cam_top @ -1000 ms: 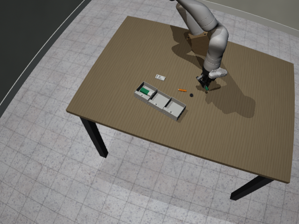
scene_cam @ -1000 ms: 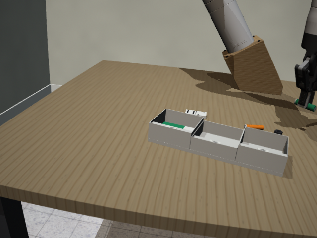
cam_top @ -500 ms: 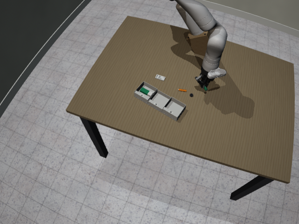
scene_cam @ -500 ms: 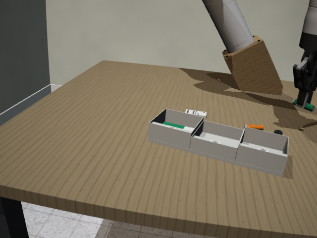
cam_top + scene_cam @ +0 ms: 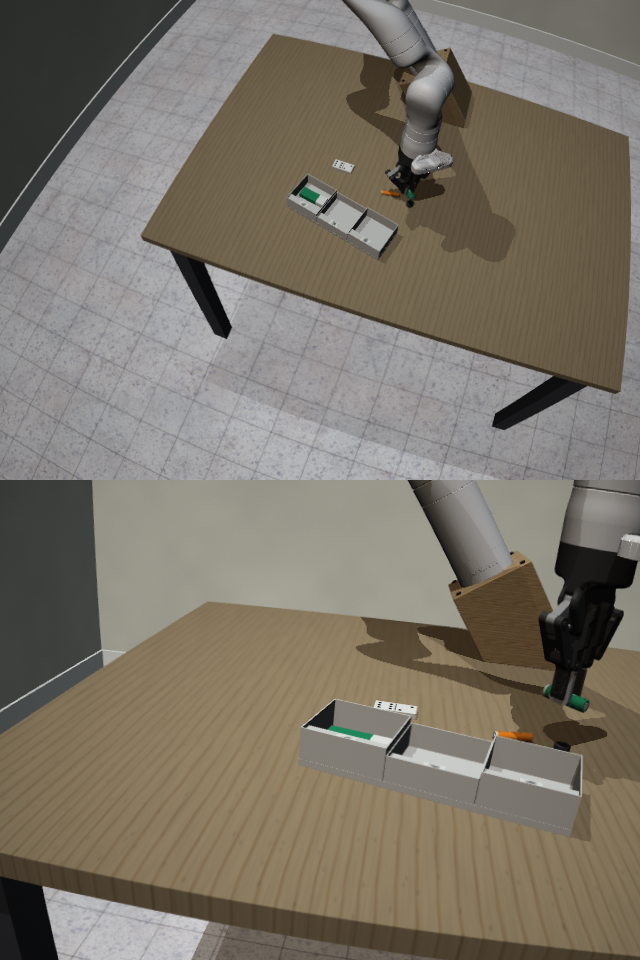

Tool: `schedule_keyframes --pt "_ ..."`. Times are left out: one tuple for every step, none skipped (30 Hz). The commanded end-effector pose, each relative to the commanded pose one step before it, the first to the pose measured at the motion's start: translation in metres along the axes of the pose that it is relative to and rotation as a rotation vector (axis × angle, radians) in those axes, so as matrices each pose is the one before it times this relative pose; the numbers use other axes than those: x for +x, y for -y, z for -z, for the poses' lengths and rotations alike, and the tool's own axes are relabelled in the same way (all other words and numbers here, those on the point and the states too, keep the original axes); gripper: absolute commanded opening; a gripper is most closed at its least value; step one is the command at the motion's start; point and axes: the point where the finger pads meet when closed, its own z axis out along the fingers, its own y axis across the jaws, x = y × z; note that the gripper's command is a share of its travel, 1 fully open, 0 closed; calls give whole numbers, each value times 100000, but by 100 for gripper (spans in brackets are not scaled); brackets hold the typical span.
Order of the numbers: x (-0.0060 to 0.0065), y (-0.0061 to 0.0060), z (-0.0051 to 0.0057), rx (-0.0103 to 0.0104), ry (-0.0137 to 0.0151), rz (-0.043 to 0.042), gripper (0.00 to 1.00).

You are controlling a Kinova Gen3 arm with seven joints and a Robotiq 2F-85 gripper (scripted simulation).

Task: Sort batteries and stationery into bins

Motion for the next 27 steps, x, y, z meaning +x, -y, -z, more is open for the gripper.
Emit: schedule_keyframes --pt "-332 -2193 183 518 -579 -2774 9" --pt "-115 -589 0 -2 0 0 9" --pt "-115 -589 0 -2 0 0 9" --pt "-115 -589 0 -2 0 0 9" --pt "-115 -589 0 -2 0 0 9" --pt "-115 -589 0 -2 0 0 9" --pt "0 0 0 0 0 0 9" --pt "0 0 0 0 0 0 9" --pt "-112 -591 2 -1 1 0 9" --pt "-116 -589 0 -2 0 0 9" --pt "-115 -589 0 -2 0 0 9" --pt "-111 -593 3 -1 2 5000 9" --pt "-144 -583 0 -2 0 5000 9" --pt "-173 -575 0 -2 0 5000 9" --pt "-202 -566 0 -2 0 5000 9" --pt "-230 -555 0 -2 1 5000 9" --pt "-257 -543 0 -2 1 5000 9" --pt "-284 -529 0 -2 1 5000 9" --pt "-311 -513 0 -3 1 5000 9" --pt "-336 -497 0 -73 0 4638 9" --pt "-359 -481 0 -284 0 3607 9" --pt "-376 -467 -2 -306 -1 3541 9" --pt "-391 -457 -2 623 -32 3238 9" --pt "0 0 0 0 0 0 9" --pt "0 0 0 0 0 0 9" --pt "-406 -447 2 30 0 109 9" --pt "-295 -280 0 -1 1 0 9"
